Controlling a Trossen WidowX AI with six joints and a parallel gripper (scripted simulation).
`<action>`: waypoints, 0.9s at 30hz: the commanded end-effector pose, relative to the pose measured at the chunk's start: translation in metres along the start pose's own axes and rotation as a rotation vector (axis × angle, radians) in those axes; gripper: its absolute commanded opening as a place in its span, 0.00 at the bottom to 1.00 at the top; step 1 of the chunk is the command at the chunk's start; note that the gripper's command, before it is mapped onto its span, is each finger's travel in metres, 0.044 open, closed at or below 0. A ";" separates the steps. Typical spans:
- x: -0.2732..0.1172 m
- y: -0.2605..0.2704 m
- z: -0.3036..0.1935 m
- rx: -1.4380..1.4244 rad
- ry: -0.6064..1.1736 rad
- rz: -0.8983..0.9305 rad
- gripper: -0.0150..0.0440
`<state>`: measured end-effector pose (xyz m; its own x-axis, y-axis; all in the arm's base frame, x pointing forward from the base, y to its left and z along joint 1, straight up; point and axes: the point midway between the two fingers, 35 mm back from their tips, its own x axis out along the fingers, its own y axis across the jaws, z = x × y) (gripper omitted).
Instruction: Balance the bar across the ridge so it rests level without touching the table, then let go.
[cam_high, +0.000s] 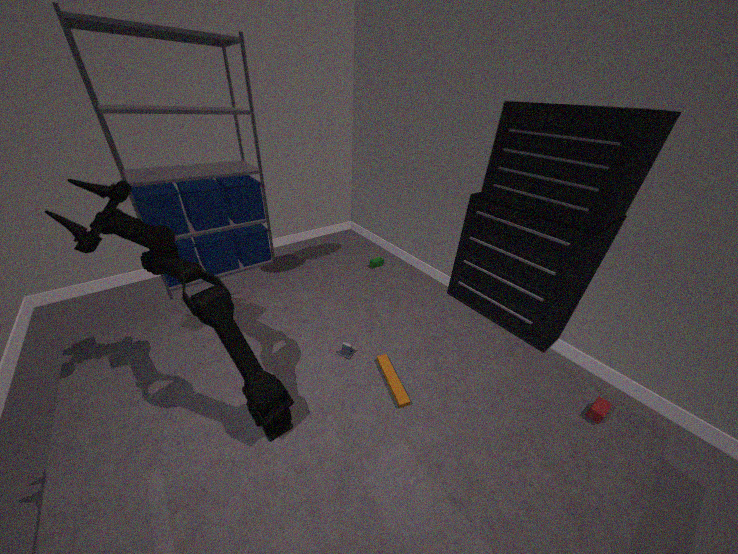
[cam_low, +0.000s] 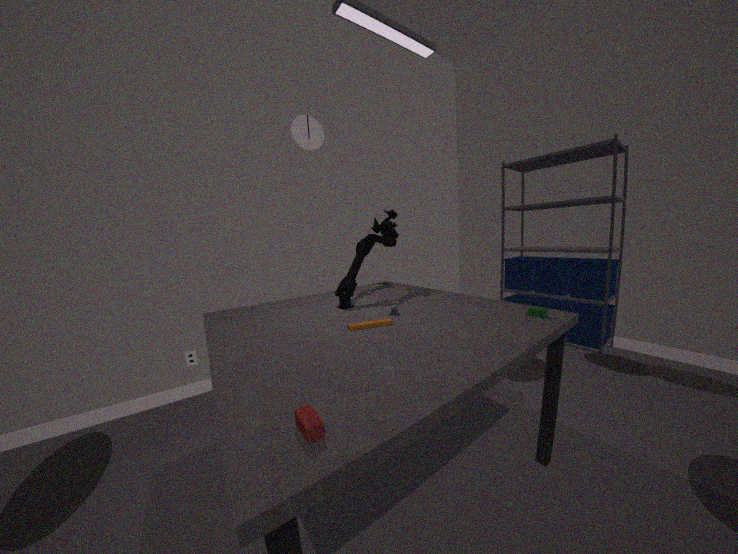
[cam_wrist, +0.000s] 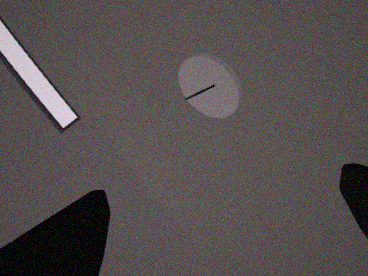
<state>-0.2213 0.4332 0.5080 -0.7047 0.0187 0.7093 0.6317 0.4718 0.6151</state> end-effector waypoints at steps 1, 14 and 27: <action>-0.001 0.001 0.000 0.002 -0.001 0.000 0.89; -0.058 0.077 0.020 0.159 -0.209 0.142 0.79; -0.139 0.153 0.024 0.256 -0.414 0.365 0.79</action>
<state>-0.0597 0.5166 0.5012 -0.5916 0.4747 0.6517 0.7688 0.5756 0.2786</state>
